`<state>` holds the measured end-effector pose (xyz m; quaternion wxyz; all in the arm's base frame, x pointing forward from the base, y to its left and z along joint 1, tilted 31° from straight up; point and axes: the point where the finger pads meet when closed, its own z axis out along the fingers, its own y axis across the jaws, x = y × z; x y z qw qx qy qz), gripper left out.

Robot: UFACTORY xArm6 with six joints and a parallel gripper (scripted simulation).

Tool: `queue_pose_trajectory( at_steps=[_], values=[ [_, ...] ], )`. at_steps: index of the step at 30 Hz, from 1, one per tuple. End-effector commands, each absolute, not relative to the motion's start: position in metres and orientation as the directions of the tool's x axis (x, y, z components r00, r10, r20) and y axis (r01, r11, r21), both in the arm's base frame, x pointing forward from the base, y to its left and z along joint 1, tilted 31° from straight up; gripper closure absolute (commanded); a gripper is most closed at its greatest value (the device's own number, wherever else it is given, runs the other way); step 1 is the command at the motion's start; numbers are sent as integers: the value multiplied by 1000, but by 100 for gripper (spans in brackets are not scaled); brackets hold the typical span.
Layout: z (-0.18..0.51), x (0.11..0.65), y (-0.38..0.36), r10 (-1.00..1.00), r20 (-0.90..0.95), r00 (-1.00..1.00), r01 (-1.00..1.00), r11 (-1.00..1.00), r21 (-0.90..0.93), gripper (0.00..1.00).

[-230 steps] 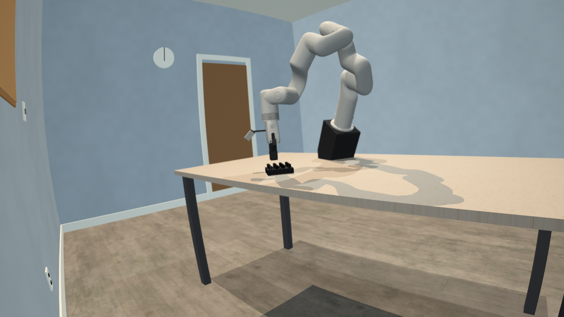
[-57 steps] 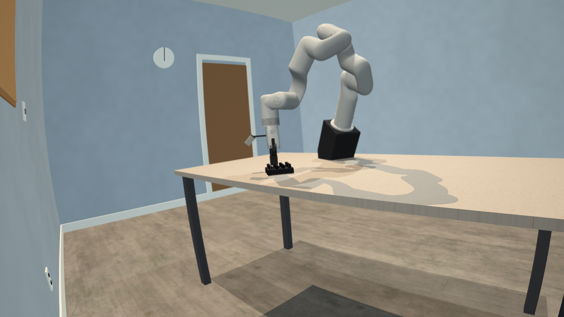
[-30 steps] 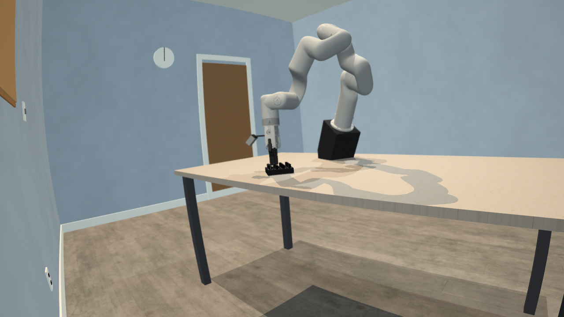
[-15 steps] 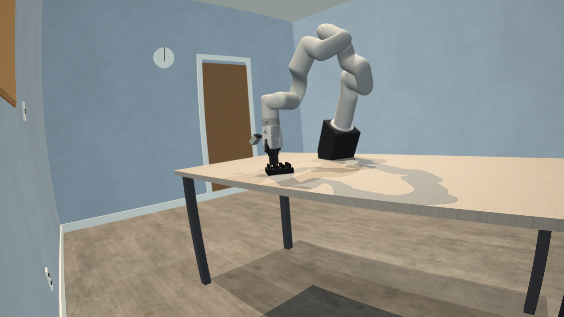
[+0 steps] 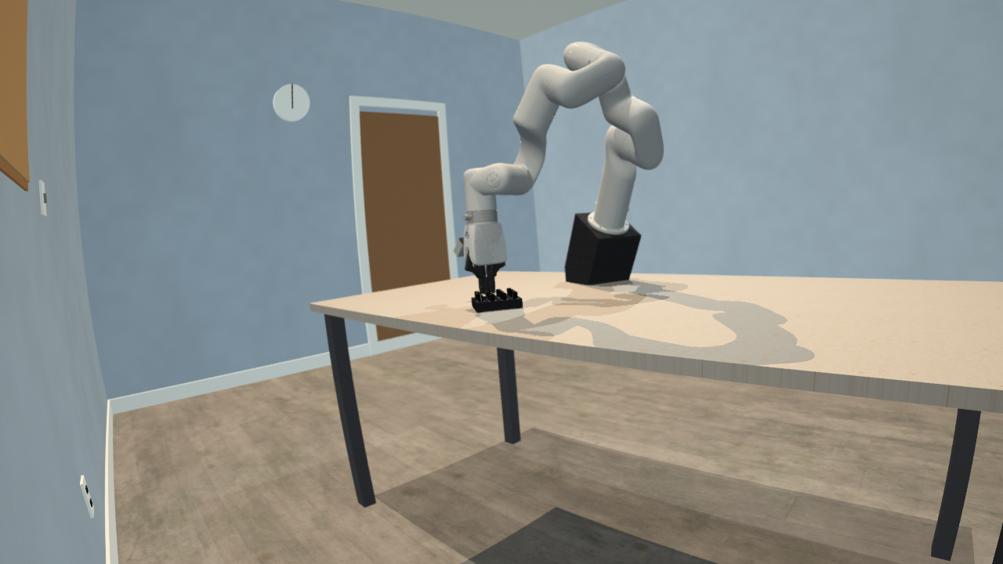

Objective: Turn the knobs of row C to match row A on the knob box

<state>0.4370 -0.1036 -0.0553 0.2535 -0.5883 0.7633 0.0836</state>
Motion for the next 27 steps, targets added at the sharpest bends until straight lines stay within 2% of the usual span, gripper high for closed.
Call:
queue_pose_trajectory(
  at_steps=[1,14,27],
  values=[
    [-54,438,-105,-834,-493,-248,-927,353,-129,92],
    [-54,438,-105,-714,-510,-479,-831,556,2,92],
    [-54,438,-105,-638,-506,-581,-763,642,67,92]
  ],
)
